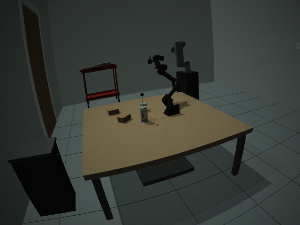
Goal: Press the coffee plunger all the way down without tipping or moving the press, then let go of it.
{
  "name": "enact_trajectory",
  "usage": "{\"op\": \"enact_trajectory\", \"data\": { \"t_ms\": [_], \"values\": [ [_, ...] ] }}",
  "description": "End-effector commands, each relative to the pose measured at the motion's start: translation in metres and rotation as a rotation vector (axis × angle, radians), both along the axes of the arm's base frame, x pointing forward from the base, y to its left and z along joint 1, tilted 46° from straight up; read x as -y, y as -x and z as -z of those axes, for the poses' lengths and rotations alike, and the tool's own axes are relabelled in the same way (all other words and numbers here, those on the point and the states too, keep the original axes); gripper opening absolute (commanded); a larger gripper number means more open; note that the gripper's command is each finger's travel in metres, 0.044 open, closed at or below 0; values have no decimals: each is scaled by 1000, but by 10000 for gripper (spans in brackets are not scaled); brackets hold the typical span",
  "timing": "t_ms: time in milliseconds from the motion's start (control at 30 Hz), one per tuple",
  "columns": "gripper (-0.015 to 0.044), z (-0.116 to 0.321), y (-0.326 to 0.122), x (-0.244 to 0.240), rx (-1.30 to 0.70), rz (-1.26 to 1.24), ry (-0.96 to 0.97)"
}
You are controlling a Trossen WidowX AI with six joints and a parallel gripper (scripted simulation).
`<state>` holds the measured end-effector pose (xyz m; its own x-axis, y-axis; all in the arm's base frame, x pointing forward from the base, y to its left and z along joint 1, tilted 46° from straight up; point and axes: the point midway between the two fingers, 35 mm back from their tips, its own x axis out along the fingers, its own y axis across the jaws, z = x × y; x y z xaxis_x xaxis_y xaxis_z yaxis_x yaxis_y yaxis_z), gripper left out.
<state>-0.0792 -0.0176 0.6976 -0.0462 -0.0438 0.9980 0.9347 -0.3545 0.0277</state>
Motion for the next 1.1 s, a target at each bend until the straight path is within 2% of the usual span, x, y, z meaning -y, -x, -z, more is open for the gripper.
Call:
{"op": "enact_trajectory", "data": {
  "t_ms": [0, 67, 233, 533, 867, 1067],
  "values": [
    [440, 1, -55, -3, -146, -143, 2],
    [440, 2, -63, -4, -169, -175, 0],
    [440, 9, -118, -13, -315, -307, -21],
    [440, 22, -174, -28, -457, -488, -54],
    [440, 89, -292, -82, -865, -877, -231],
    [440, 113, -317, -102, -976, -945, -278]
  ]
}}
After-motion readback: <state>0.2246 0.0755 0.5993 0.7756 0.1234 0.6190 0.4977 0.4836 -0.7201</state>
